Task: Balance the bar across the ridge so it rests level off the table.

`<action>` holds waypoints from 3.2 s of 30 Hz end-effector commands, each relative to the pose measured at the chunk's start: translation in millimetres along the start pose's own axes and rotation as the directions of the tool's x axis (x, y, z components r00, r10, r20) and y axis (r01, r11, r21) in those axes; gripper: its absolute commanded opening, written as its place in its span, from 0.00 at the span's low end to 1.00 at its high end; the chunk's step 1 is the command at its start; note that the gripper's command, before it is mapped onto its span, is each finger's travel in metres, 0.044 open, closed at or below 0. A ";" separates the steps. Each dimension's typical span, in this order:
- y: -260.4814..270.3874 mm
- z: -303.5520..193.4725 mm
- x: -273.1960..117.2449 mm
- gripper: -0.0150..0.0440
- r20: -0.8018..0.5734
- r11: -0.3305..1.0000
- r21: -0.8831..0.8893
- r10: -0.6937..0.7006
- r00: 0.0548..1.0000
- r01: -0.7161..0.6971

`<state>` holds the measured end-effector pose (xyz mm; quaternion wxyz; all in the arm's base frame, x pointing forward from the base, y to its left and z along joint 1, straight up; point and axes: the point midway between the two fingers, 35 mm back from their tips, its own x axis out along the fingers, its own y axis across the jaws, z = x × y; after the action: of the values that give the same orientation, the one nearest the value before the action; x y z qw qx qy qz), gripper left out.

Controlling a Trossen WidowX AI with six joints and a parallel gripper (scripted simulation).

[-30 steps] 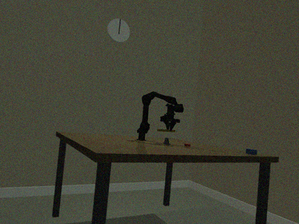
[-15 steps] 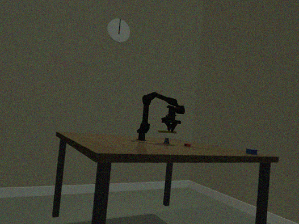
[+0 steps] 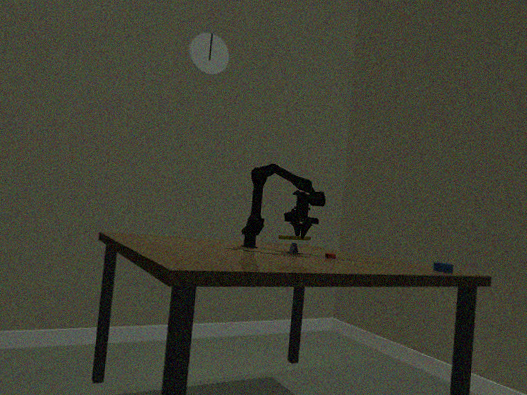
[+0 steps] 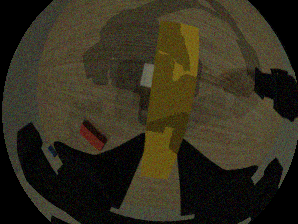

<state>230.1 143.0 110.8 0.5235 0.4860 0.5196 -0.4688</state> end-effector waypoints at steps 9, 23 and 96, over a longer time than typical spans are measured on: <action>0.0 1.1 9.1 0.25 0.002 1.000 0.004 0.000 1.000 0.000; 0.0 1.1 9.3 0.25 0.002 1.000 0.004 0.000 1.000 0.000; -0.1 1.4 15.4 0.25 0.002 1.000 0.004 0.000 1.000 0.000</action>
<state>230.1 142.0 95.8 0.5226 0.4863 0.5190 -0.4702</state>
